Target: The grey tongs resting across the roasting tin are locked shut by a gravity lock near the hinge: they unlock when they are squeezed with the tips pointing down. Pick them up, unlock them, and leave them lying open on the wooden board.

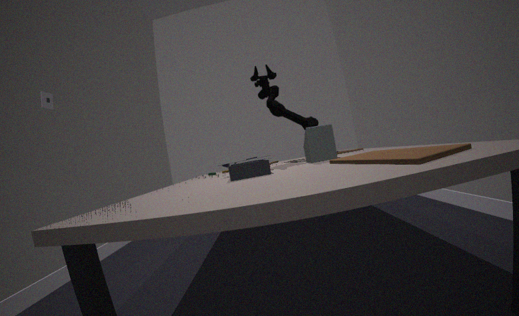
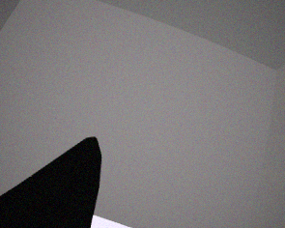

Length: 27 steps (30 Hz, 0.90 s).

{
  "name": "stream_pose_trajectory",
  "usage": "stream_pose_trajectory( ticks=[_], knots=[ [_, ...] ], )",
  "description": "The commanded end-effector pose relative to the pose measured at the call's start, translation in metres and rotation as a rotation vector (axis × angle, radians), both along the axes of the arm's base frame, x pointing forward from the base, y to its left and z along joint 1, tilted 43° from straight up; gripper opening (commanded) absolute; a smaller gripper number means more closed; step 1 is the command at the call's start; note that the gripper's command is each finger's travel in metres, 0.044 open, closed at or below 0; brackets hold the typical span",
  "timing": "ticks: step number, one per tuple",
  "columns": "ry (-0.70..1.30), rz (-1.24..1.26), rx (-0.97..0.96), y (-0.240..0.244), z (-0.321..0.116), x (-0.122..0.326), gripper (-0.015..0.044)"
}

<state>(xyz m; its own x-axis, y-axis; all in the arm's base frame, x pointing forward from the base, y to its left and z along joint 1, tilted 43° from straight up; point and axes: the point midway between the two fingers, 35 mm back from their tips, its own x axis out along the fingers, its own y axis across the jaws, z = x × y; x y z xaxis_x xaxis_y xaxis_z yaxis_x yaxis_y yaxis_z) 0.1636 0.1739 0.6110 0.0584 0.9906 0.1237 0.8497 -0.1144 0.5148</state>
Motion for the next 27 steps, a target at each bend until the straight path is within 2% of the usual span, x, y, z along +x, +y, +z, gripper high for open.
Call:
stream_pose_trajectory(
  ticks=[1, 5, 6, 10, 17, 27],
  knots=[
    [-0.004, -0.001, 0.003, 0.000, 0.001, 0.000, 0.0374],
    [-0.037, -0.003, 0.028, 0.002, 0.007, -0.006, 0.0269],
    [-0.052, 0.003, 0.037, 0.003, 0.010, -0.010, 0.0260],
    [-0.136, 0.068, 0.076, 0.008, 0.023, -0.043, 0.0260],
    [-0.331, 0.263, 0.180, 0.000, 0.050, -0.136, 0.0260],
    [-0.574, 0.550, 0.405, -0.068, 0.073, -0.257, 0.0260]
  ],
)
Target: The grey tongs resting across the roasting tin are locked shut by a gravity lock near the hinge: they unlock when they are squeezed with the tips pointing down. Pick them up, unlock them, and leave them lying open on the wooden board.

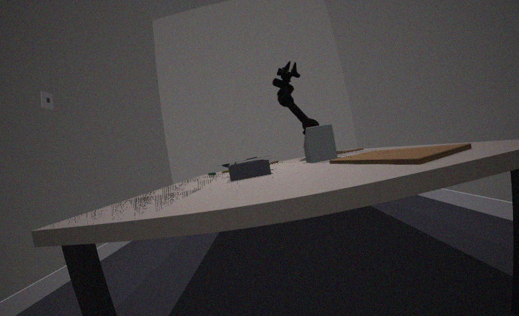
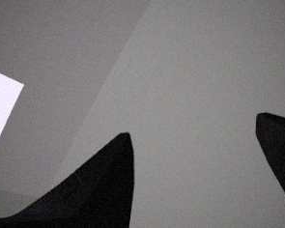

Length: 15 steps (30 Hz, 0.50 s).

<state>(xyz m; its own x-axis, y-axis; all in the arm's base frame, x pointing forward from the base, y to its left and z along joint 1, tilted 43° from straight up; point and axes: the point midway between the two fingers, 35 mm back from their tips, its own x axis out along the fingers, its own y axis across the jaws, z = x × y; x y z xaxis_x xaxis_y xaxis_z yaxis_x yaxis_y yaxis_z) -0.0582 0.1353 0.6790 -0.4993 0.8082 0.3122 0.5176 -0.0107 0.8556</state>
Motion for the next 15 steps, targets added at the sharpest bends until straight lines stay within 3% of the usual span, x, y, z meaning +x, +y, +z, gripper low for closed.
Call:
stream_pose_trajectory(
  ticks=[1, 9, 15],
  knots=[
    [-0.087, 0.123, 0.100, -0.039, 0.006, -0.045, 0.0260],
    [-0.227, 0.367, 0.314, -0.137, 0.006, -0.107, 0.0260],
    [-0.270, 0.515, 0.508, -0.215, 0.003, -0.122, 0.0260]
  ],
)
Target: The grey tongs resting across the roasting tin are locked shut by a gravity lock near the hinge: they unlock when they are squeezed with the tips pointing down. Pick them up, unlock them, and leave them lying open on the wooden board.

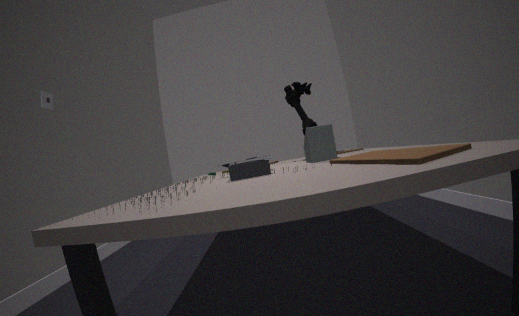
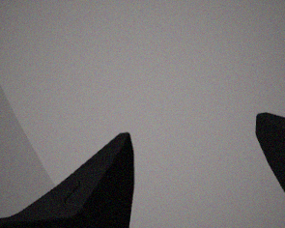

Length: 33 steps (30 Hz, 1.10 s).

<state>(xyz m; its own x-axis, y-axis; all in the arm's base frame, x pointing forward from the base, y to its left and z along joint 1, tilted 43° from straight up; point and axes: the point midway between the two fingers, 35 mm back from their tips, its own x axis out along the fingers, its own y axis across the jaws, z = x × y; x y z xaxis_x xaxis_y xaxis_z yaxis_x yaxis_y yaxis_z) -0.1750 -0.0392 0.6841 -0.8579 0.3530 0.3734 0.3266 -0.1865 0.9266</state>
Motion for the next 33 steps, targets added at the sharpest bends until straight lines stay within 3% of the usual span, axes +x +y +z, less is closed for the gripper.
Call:
stream_pose_trajectory(
  ticks=[1, 7, 17, 26, 33],
  knots=[
    [-0.013, 0.107, 0.125, -0.053, -0.004, -0.006, 0.0260],
    [0.026, 0.247, 0.172, -0.094, -0.002, 0.005, 0.0260],
    [-0.005, 0.541, 0.438, -0.224, -0.036, 0.047, 0.0260],
    [0.004, 0.807, 0.729, -0.329, -0.093, 0.138, 0.0260],
    [0.052, 0.994, 0.978, -0.379, -0.150, 0.236, 0.0260]
  ],
)
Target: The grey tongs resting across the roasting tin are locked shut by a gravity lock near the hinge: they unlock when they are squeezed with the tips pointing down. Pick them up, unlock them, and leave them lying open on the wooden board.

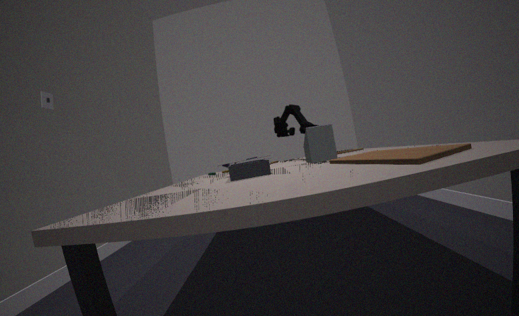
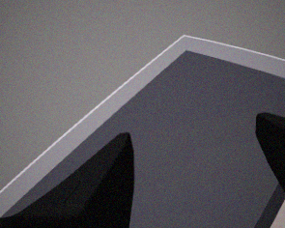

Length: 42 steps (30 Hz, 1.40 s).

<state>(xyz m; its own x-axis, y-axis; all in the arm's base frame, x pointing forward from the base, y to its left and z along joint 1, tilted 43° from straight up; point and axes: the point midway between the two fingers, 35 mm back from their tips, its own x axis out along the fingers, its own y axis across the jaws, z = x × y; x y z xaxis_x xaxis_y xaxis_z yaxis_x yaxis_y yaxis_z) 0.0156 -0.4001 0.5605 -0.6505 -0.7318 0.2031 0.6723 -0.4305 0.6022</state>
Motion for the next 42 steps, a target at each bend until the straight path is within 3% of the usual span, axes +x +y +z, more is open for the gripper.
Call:
stream_pose_trajectory(
  ticks=[1, 10, 20, 31, 42],
  knots=[
    [0.045, 0.127, 0.125, -0.022, -0.035, 0.061, 0.0260],
    [0.195, 0.387, 0.389, -0.028, -0.120, 0.199, 0.0260],
    [0.435, 0.613, 0.656, 0.025, -0.226, 0.332, 0.0260],
    [0.743, 0.848, 0.840, 0.148, -0.329, 0.436, 0.0260],
    [1.235, 0.933, 0.985, 0.295, -0.437, 0.467, 0.0260]
  ],
)
